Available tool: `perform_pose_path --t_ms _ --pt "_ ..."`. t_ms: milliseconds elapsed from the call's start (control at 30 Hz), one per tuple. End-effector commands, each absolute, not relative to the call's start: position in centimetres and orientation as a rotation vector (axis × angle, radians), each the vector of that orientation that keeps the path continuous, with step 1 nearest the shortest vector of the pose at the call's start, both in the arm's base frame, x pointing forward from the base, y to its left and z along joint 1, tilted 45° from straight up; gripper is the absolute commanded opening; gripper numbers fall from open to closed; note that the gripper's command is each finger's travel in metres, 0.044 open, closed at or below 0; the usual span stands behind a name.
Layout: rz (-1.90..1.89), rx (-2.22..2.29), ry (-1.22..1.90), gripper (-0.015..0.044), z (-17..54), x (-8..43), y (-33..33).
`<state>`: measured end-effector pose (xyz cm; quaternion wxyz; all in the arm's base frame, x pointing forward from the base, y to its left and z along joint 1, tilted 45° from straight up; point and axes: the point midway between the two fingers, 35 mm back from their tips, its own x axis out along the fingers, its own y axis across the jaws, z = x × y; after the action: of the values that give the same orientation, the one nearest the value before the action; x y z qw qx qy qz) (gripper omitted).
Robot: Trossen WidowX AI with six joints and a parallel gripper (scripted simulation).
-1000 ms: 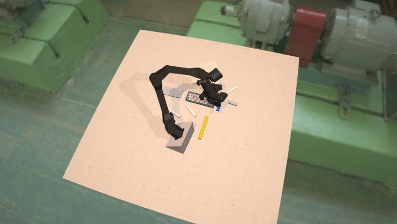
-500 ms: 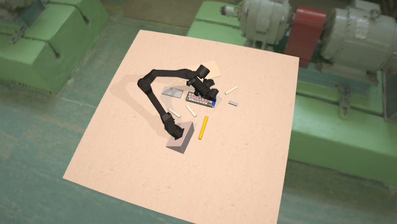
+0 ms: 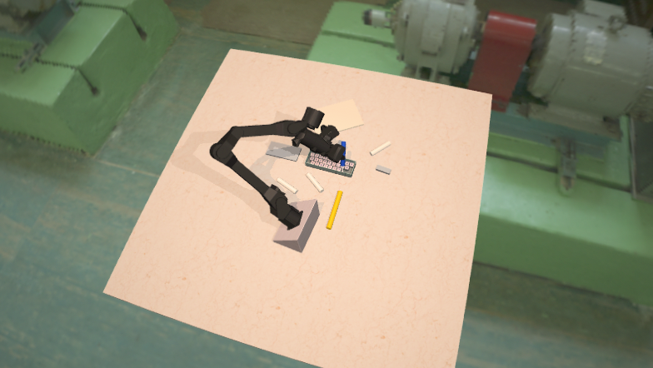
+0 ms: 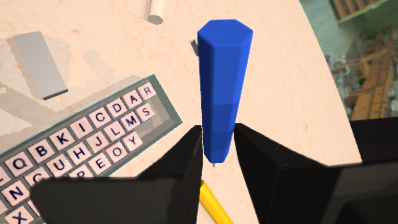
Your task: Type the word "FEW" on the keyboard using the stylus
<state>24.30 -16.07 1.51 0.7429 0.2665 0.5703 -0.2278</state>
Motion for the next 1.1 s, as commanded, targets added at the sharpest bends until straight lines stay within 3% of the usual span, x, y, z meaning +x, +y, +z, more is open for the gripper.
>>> perform_pose_path --t_ms 0,1067 --pt "-0.519 0.611 1.195 0.0 2.0 24.4 -15.3" --pt "-0.525 0.898 0.631 0.0 7.6 25.1 -9.0"
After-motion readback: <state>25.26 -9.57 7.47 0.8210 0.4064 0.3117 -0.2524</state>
